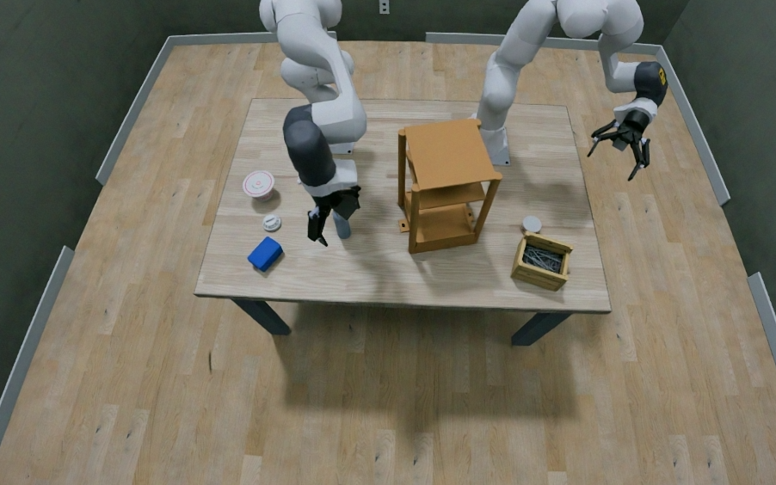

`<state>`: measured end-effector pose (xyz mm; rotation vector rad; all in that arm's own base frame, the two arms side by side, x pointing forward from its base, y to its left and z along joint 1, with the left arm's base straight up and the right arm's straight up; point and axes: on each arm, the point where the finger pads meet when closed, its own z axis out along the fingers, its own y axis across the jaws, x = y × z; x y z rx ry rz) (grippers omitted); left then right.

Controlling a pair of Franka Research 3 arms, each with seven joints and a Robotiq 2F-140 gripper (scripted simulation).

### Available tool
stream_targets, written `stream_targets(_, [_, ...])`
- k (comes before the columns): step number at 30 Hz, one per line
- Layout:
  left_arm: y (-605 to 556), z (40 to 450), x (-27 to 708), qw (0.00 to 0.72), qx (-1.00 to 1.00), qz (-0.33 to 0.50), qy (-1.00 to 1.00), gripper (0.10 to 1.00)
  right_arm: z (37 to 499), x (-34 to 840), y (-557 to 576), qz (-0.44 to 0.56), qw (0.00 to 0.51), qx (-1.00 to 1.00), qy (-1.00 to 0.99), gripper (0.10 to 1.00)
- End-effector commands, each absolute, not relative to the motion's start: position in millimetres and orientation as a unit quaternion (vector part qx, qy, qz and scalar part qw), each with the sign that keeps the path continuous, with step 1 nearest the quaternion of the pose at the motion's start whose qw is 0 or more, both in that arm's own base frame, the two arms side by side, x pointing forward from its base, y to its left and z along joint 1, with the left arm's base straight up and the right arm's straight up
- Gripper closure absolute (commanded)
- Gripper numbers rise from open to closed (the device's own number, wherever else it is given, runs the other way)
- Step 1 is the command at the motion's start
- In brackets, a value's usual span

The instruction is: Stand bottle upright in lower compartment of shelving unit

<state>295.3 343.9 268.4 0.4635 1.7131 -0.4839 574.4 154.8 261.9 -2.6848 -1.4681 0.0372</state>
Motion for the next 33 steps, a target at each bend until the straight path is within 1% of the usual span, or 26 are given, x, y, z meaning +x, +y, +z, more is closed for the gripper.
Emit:
stream_targets(1, [344,269,295,0.606,0.200,-0.209,0.741,0.098,262,574,155,0.012,0.041,-0.877,-0.479,0.098])
stream_targets(19, [344,268,295,0.606,0.201,-0.209,0.741,0.098,265,575,155,0.012,0.041,-0.877,-0.479,0.098])
stream_targets(21, [344,268,295,0.605,0.204,-0.207,0.741,0.098,284,579,156,0.012,0.041,-0.877,-0.479,0.098])
stream_targets(24, [345,268,292,0.601,0.216,-0.201,0.743,0.098,334,584,158,0.012,0.042,-0.877,-0.479,0.098])
stream_targets(32, [356,265,270,0.564,0.320,-0.145,0.747,0.098,398,581,157,0.012,0.041,-0.877,-0.479,0.098])
stream_targets(33, [356,265,270,0.564,0.320,-0.145,0.747,0.098,398,581,157,0.012,0.041,-0.877,-0.479,0.098])
